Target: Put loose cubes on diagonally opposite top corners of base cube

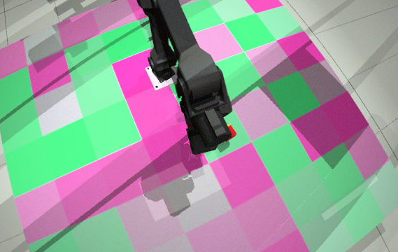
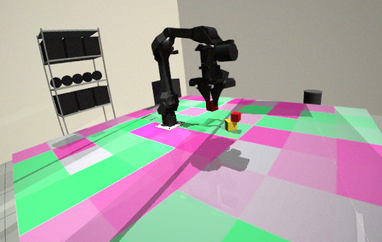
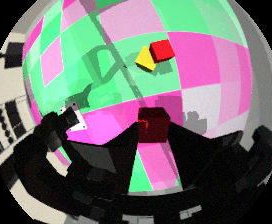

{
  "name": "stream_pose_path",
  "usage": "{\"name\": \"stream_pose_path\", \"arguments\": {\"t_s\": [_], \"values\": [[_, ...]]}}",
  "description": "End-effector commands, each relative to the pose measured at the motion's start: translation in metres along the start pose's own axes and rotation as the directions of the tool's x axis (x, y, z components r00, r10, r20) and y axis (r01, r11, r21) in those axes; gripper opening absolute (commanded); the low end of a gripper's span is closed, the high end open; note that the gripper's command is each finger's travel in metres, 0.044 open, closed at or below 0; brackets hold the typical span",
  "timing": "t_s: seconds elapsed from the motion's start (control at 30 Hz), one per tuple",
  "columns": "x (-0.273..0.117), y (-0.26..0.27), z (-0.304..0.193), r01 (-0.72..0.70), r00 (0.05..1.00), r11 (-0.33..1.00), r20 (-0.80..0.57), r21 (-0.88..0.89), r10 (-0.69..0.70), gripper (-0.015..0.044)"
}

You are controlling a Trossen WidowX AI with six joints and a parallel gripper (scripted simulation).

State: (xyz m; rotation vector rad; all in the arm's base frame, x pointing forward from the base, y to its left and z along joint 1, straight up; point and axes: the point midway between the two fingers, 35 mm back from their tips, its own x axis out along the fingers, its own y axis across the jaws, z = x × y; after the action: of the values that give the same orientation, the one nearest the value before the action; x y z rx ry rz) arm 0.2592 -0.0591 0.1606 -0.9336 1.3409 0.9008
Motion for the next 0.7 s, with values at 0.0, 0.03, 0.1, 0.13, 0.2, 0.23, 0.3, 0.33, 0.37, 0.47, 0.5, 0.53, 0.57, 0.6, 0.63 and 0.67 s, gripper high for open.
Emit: {"name": "stream_pose_path", "arguments": {"t_s": [0.0, 0.03, 0.1, 0.13, 0.2, 0.23, 0.3, 0.33, 0.37, 0.47, 0.5, 0.53, 0.57, 0.6, 0.63, 0.67], "values": [[0.0, -0.001, 0.007, -0.001, 1.0, 0.996, -0.002, 0.09, 0.001, 0.0105], [0.0, -0.001, 0.009, -0.001, 1.0, 0.993, -0.002, 0.117, 0.001, 0.0105], [0.0, -0.001, 0.013, -0.001, 1.0, 0.985, -0.002, 0.172, 0.001, 0.0105], [0.0, -0.001, 0.015, -0.001, 1.0, 0.98, -0.001, 0.198, 0.001, 0.0105], [0.0, 0.0, 0.019, -0.001, 1.0, 0.968, -0.001, 0.252, 0.001, 0.0105], [0.0, 0.0, 0.021, -0.001, 1.0, 0.961, -0.001, 0.278, 0.001, 0.0105], [0.001, 0.0, 0.025, -0.001, 1.0, 0.944, 0.0, 0.33, 0.001, 0.0105], [0.001, 0.0, 0.027, -0.001, 1.0, 0.935, 0.0, 0.356, 0.001, 0.0105], [0.001, 0.0, 0.029, -0.001, 1.0, 0.924, 0.0, 0.381, 0.001, 0.0105], [0.001, 0.0, 0.035, -0.001, 1.0, 0.89, 0.001, 0.456, 0.001, 0.0105], [0.001, 0.001, 0.038, -0.001, 1.0, 0.877, 0.001, 0.48, 0.001, 0.0105], [0.001, 0.001, 0.04, -0.001, 1.0, 0.864, 0.001, 0.504, 0.001, 0.0105], [0.001, 0.001, 0.042, -0.002, 1.0, 0.85, 0.001, 0.527, 0.001, 0.0105], [0.001, 0.001, 0.044, -0.002, 1.0, 0.835, 0.001, 0.55, 0.001, 0.0105], [0.001, 0.002, 0.046, -0.002, 1.0, 0.82, 0.002, 0.573, 0.001, 0.0105], [0.001, 0.002, 0.048, -0.002, 1.0, 0.804, 0.002, 0.595, 0.001, 0.0105]]}}
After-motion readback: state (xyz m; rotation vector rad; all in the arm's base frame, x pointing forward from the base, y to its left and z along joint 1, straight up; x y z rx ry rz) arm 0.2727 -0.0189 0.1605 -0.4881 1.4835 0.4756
